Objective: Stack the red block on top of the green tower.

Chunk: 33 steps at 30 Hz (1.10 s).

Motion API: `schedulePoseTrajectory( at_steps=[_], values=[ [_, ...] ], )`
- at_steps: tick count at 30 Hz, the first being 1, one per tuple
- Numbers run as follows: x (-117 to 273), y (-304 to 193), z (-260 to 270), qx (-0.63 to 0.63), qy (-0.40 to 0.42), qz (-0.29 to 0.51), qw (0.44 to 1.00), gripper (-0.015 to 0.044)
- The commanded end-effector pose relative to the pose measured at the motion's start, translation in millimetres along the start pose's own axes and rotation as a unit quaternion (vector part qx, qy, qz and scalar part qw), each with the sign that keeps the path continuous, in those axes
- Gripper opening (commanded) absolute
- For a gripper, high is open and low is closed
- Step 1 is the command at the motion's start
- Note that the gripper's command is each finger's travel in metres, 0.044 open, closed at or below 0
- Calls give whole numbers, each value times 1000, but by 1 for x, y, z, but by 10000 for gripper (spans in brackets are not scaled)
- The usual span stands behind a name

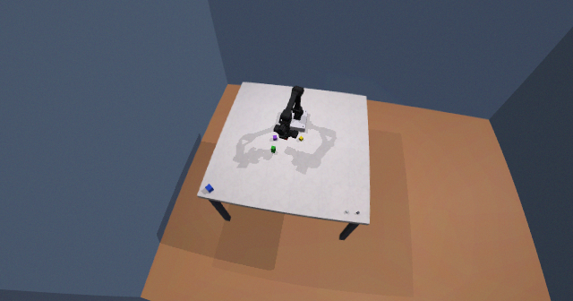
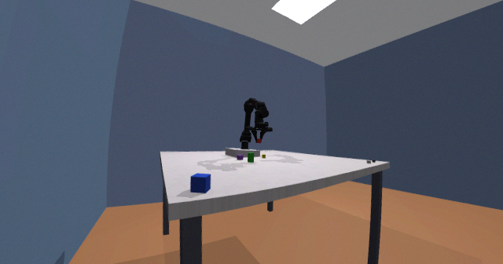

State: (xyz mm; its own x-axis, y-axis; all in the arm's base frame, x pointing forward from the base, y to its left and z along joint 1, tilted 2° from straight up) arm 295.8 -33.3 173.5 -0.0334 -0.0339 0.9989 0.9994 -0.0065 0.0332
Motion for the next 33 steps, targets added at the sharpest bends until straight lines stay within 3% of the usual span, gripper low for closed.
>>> schedulePoseTrajectory(
  at_steps=[1, 27, 33],
  values=[
    [1, 11, -12, 0, 2, 2, 1000, 0],
    [0, 73, -89, 0, -2, 0, 1000, 0],
    [-21, 73, -90, 0, -2, 0, 1000, 0]
  ],
)
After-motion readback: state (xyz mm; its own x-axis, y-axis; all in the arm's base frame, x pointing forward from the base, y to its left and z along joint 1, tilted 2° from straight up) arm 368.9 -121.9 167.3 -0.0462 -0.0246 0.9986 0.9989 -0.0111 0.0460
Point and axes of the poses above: the point midway between the two fingers, 35 mm back from their tips, its own x axis back along the fingers, its own z axis across the jaws, y = z × x, the point moved 6 cm from there along x, back along the fingers, and after that the axes turned 8 degrees about x, right-handed, at the moved point
